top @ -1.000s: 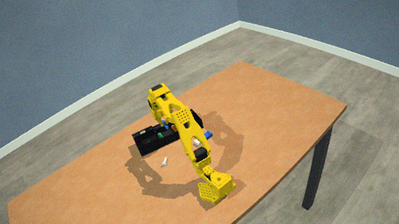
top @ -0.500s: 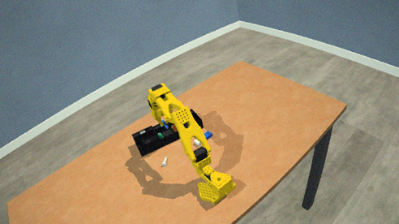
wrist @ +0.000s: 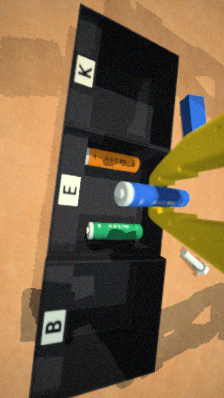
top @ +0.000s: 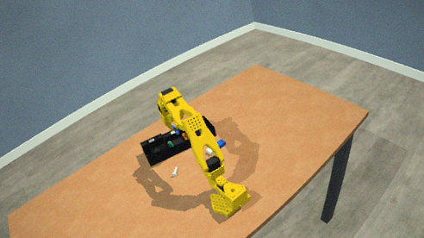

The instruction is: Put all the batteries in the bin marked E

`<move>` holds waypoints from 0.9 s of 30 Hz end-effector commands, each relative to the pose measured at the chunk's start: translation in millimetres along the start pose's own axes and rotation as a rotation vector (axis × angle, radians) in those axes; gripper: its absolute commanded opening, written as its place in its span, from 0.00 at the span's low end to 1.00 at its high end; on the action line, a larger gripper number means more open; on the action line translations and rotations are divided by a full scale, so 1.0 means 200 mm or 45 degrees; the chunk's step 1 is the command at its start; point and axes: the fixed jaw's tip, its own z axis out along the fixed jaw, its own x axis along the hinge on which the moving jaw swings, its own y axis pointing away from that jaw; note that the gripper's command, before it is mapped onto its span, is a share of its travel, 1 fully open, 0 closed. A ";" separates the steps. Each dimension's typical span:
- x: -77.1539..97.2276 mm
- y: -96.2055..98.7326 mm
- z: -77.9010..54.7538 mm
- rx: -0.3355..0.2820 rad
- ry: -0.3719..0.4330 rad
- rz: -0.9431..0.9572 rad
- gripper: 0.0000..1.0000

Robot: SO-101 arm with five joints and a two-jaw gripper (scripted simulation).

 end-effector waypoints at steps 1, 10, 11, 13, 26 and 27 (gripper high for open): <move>-0.06 -0.01 -0.07 0.002 -0.100 -0.004 0.00; -0.06 -0.01 -0.07 0.002 -0.100 -0.004 0.00; -0.06 -0.01 -0.07 0.002 -0.100 -0.004 0.00; -0.06 -0.01 -0.07 0.002 -0.100 -0.004 0.00; -0.05 -0.01 -0.02 0.002 -0.100 -0.004 0.00; -0.05 -0.01 -0.02 0.002 -0.100 -0.004 0.00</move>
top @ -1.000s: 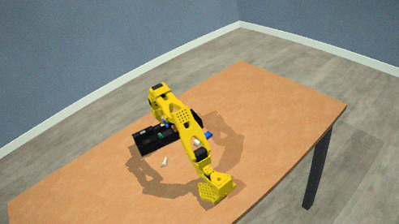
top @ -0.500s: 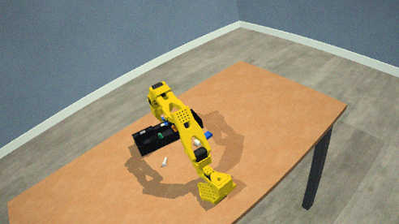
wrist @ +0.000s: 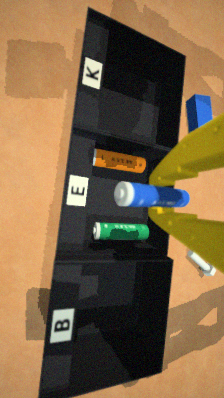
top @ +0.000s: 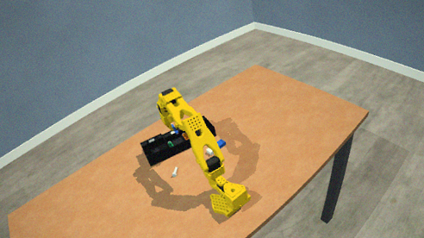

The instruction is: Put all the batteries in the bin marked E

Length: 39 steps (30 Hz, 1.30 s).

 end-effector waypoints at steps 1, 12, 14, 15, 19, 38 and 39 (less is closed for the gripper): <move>-0.03 -0.01 -0.02 0.002 -0.069 -0.003 0.00; -0.02 -0.01 0.02 0.002 -0.069 -0.003 0.00; -0.02 -0.01 0.02 0.002 -0.069 -0.003 0.00; -0.02 -0.01 0.02 0.002 -0.069 -0.003 0.00; -0.02 -0.01 0.02 0.002 -0.069 -0.003 0.00; 0.00 -0.01 0.10 0.002 -0.069 -0.003 0.00; 0.00 -0.01 0.10 0.002 -0.069 -0.003 0.00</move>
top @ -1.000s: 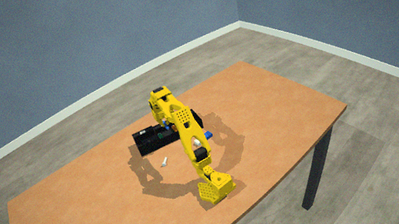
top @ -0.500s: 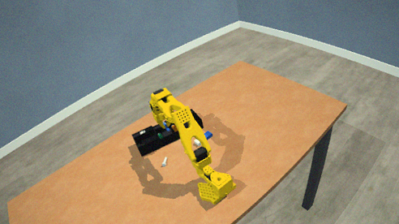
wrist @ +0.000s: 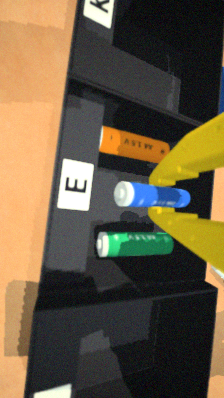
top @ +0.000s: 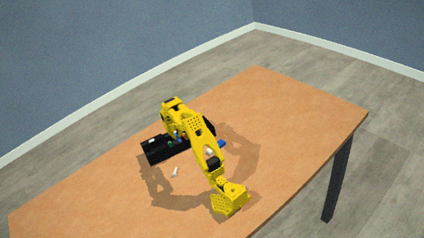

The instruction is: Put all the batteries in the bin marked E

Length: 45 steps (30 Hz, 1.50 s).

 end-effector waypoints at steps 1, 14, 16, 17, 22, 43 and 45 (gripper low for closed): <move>-0.06 -0.01 -0.06 0.002 -0.116 -0.003 0.00; -0.05 -0.01 -0.08 0.002 -0.141 -0.003 0.00; -0.05 -0.01 -0.08 0.002 -0.141 -0.003 0.00; -0.05 -0.01 -0.08 0.002 -0.141 -0.003 0.00; -0.05 -0.01 -0.08 0.002 -0.141 -0.003 0.00; -0.05 -0.01 -0.05 0.002 -0.141 -0.003 0.00; -0.05 -0.01 -0.05 0.002 -0.141 -0.003 0.00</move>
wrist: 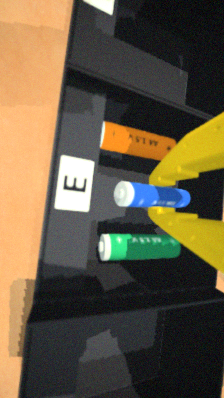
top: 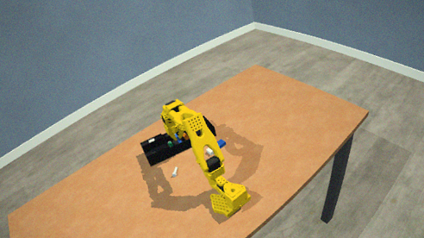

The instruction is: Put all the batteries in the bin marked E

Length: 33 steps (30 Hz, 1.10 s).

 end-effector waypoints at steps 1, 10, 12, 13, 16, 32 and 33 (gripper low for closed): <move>-0.06 -0.01 -0.07 0.002 -0.103 -0.003 0.00; -0.06 -0.01 -0.05 0.002 -0.103 -0.003 0.00; -0.05 -0.01 -0.05 0.002 -0.103 -0.003 0.00; -0.05 -0.01 -0.04 0.002 -0.103 -0.003 0.00; -0.05 -0.01 -0.04 0.002 -0.103 -0.003 0.00; -0.05 -0.01 -0.02 0.002 -0.103 -0.003 0.00; -0.05 -0.01 -0.02 0.002 -0.103 -0.003 0.00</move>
